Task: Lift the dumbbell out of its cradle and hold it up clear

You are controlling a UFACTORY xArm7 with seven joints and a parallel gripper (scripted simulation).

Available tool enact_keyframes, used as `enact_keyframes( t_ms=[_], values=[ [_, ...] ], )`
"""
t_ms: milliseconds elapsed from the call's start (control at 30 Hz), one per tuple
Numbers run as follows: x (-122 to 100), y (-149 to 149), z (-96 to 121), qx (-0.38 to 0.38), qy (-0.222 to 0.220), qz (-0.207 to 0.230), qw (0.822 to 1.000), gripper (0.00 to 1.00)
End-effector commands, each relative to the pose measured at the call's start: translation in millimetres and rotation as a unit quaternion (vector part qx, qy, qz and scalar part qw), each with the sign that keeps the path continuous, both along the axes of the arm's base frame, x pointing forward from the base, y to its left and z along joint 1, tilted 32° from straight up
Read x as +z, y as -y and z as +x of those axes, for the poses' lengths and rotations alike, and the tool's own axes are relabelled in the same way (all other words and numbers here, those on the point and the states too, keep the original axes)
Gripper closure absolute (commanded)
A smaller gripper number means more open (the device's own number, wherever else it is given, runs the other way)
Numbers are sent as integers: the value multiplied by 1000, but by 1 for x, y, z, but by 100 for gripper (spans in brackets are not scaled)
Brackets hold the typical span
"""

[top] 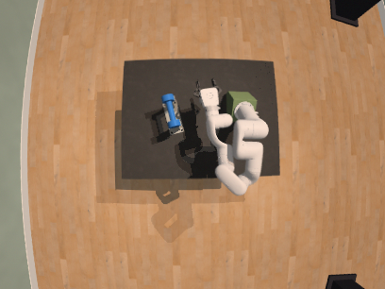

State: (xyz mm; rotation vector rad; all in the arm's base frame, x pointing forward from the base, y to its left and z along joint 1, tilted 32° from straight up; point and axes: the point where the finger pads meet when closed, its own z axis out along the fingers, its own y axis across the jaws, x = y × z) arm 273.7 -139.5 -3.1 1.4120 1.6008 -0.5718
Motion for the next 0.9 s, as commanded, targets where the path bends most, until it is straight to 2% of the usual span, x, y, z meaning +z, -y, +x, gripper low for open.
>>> enact_keyframes(
  t_ms=[0, 100, 200, 233, 300, 767, 800, 867],
  values=[
    [1, 1, 0, -1, 1, 0, 1000, 0],
    [4, -1, 4, 0, 5, 0, 1000, 0],
    [25, -9, 35, 7, 30, -1, 1000, 0],
    [25, -9, 35, 7, 30, -1, 1000, 0],
    [40, -13, 52, 9, 46, -1, 999, 0],
    [44, -15, 58, 10, 50, -1, 999, 0],
    [50, -18, 64, 12, 56, 0, 998, 0],
    [79, -32, 93, 20, 84, 7, 996, 0]
  ],
)
